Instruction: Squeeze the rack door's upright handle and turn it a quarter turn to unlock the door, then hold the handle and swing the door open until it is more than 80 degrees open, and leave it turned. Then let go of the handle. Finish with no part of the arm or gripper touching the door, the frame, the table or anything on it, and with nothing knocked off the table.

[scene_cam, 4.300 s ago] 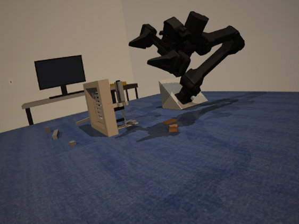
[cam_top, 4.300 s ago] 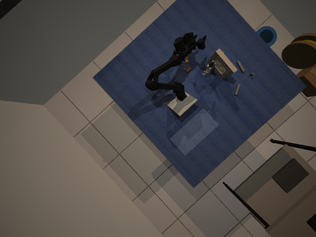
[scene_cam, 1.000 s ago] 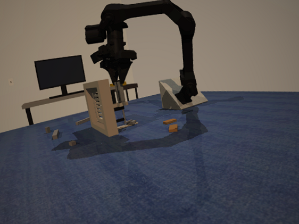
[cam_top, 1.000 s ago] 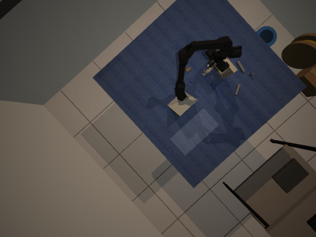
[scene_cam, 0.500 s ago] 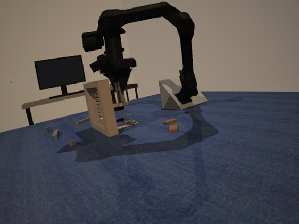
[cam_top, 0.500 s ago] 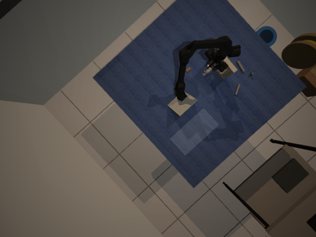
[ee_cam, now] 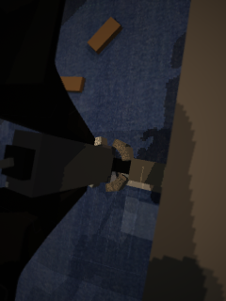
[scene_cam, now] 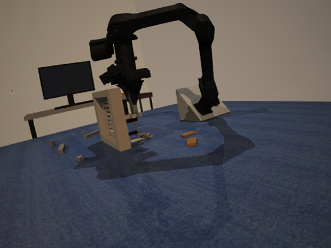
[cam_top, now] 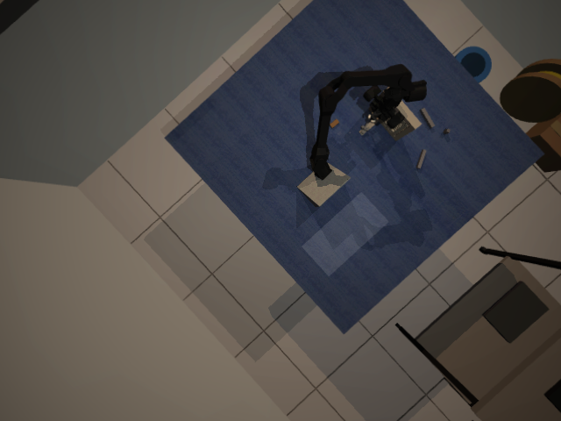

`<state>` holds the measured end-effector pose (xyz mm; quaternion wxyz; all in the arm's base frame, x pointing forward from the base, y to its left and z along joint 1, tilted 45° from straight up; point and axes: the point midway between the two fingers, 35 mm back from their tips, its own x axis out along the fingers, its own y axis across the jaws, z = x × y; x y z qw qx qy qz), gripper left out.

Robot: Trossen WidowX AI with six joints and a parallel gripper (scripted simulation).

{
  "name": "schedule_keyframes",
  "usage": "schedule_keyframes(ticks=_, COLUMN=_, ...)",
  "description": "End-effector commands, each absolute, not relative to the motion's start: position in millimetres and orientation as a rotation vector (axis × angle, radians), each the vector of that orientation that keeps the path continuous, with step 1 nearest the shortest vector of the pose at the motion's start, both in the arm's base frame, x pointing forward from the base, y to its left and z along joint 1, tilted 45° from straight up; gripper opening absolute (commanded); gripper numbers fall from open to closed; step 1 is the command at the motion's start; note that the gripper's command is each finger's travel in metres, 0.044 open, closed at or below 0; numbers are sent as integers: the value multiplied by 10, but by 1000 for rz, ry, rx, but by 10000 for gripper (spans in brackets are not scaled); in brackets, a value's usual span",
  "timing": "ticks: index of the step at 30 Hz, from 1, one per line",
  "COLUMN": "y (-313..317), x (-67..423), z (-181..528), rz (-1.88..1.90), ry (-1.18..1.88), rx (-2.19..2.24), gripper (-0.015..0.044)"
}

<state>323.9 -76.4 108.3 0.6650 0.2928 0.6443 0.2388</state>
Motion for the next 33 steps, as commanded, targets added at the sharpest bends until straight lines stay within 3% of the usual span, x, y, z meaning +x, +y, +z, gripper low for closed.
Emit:
schedule_keyframes(ticks=1, y=-762, x=3237, z=1079, rz=536, ry=1458, rx=668, gripper=69)
schedule_keyframes(ticks=9, y=-762, x=3237, z=1079, rz=536, ry=1458, rx=668, gripper=16)
schedule_keyframes(ticks=14, y=-762, x=3237, z=1078, rz=559, ry=1447, rx=642, gripper=14)
schedule_keyframes(ticks=33, y=-762, x=3237, z=1078, rz=1122, ry=1021, rx=-97, gripper=14)
